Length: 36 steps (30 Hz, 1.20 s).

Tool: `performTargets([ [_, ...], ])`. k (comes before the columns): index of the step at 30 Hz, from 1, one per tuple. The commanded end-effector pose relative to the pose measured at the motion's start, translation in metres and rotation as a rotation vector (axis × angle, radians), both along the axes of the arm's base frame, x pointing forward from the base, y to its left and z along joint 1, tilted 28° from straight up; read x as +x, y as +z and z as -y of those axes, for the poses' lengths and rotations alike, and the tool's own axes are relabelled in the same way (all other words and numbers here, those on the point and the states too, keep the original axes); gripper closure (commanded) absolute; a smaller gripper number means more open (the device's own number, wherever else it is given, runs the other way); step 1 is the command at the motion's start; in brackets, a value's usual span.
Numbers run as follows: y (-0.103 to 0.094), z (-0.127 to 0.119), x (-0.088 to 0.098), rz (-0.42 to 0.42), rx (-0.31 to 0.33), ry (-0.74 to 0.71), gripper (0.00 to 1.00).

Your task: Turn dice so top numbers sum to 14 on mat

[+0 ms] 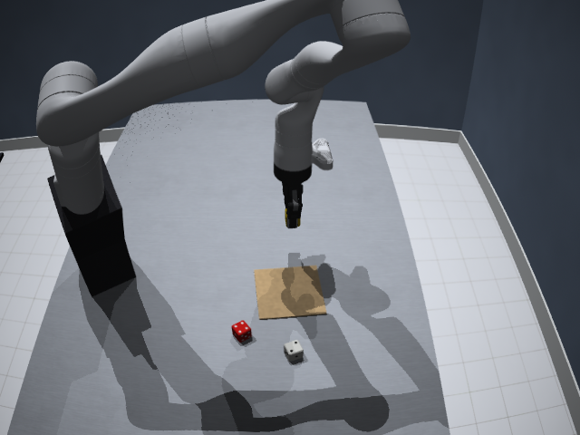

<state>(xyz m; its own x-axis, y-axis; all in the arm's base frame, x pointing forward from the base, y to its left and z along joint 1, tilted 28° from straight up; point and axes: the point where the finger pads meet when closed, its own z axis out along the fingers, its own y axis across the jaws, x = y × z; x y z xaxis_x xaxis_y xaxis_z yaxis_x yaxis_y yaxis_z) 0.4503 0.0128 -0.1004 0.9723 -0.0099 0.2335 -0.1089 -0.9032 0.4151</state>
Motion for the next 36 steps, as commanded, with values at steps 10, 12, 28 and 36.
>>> performTargets([
  [10,0.034,0.088,-0.060,0.015,0.002,-0.021,0.74],
  [12,0.037,0.096,-0.069,0.012,0.006,-0.025,0.74],
  [28,0.038,0.098,-0.072,0.011,0.007,-0.026,0.74],
  [36,0.029,0.103,-0.070,0.012,0.007,-0.026,0.74],
])
